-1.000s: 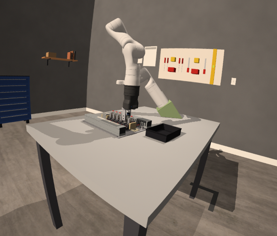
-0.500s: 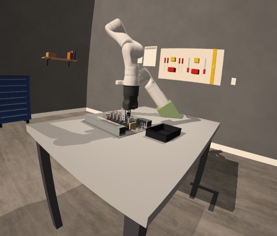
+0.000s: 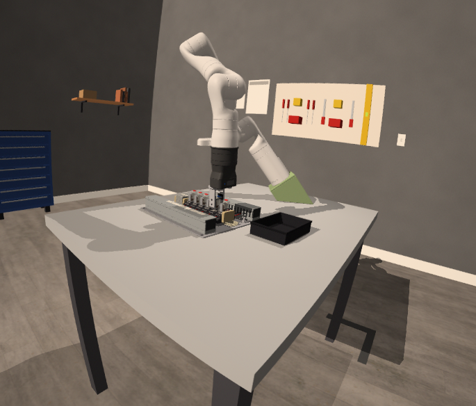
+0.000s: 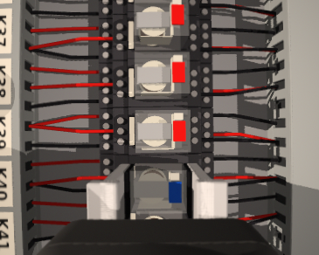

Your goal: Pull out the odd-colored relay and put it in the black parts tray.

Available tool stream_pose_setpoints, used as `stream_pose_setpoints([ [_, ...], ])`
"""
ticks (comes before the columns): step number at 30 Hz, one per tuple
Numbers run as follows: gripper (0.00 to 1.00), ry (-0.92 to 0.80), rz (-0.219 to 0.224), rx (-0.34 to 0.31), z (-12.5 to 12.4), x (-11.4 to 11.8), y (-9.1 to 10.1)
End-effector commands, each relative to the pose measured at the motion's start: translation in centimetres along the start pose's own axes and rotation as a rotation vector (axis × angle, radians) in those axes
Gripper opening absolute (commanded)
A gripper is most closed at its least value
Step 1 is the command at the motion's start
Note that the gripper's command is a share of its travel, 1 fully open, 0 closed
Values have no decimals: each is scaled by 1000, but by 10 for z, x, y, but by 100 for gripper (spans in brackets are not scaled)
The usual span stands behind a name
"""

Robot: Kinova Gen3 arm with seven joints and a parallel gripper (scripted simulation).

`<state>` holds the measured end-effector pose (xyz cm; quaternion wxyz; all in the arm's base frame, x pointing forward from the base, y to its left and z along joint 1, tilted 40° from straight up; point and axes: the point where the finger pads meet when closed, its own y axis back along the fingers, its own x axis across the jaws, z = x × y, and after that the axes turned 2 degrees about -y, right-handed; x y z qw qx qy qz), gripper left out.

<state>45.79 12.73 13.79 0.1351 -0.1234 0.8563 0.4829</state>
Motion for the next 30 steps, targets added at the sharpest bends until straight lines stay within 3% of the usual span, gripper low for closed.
stream_pose_setpoints([
  [1, 0, 0, 3, -1, 0, 0, 1],
  [19, 0, 0, 29, 0, 0, -1, 1],
  [30, 0, 0, 8, -1, 0, 0, 1],
])
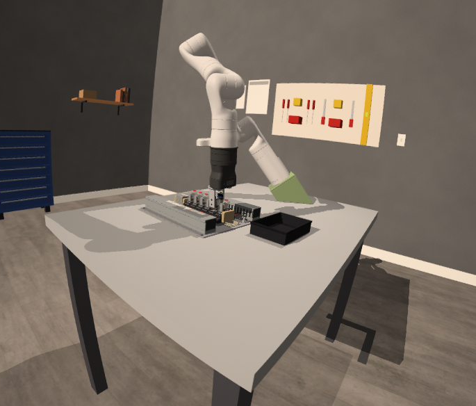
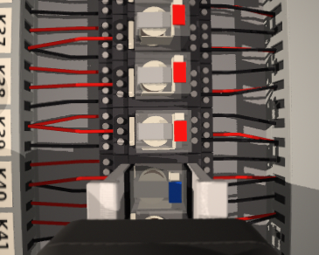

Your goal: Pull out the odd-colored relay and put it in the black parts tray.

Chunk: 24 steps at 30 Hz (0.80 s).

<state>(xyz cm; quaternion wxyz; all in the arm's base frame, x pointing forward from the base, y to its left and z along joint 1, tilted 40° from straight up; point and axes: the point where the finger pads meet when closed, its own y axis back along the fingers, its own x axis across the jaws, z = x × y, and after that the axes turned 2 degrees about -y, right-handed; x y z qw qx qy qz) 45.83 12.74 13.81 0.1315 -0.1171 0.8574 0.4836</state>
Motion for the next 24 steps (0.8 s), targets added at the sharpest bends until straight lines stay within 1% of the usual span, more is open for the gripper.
stream_pose_setpoints([
  [1, 0, 0, -7, -1, 0, 0, 1],
  [10, 0, 0, -14, -2, 0, 0, 1],
  [17, 0, 0, -33, -2, 0, 1, 1],
  [24, 0, 0, -39, -3, 0, 1, 1],
])
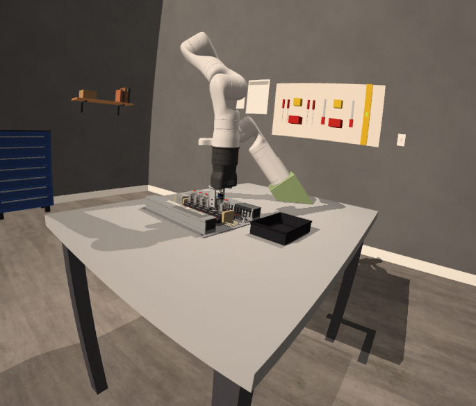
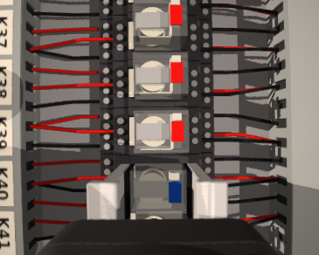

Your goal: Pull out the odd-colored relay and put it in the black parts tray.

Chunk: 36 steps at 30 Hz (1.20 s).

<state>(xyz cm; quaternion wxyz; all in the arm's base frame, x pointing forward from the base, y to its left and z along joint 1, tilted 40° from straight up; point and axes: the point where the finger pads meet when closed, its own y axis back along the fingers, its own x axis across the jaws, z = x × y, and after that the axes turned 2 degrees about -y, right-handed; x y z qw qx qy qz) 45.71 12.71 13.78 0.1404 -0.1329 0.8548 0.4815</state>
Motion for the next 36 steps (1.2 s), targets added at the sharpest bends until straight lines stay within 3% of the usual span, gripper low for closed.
stream_pose_setpoints([
  [1, 0, 0, -2, -2, 1, 0, 1],
  [36, 0, 0, -55, -3, 0, 1, 1],
])
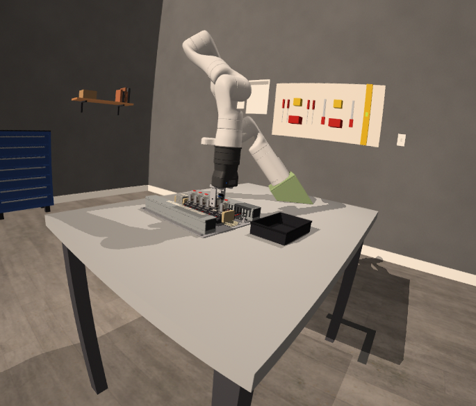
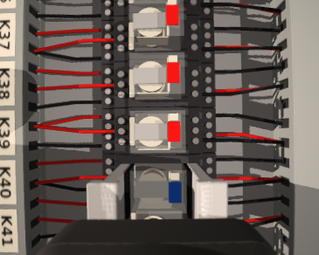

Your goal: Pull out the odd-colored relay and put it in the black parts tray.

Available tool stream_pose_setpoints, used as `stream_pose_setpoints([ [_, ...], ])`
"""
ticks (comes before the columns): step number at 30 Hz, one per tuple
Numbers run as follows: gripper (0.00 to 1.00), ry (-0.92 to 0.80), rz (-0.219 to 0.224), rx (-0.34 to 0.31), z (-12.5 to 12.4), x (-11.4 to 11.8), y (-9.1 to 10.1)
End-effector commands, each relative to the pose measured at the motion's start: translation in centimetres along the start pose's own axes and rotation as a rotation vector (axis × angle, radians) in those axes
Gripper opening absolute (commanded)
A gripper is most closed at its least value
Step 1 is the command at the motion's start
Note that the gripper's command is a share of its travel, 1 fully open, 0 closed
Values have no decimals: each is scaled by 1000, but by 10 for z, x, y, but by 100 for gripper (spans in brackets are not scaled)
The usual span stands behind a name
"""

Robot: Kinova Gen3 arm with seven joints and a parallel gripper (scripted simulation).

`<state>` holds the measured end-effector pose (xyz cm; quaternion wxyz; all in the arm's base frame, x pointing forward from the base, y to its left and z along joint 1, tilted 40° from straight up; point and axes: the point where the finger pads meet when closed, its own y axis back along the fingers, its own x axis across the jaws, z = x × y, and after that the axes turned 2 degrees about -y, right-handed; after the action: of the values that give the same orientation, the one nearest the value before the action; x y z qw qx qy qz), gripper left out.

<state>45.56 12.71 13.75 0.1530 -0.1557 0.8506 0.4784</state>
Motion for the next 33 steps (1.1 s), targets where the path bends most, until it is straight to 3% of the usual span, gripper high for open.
stream_pose_setpoints([
  [1, 0, 0, -3, -2, 1, 0, 1],
  [33, 0, 0, -54, -3, 0, 1, 1],
])
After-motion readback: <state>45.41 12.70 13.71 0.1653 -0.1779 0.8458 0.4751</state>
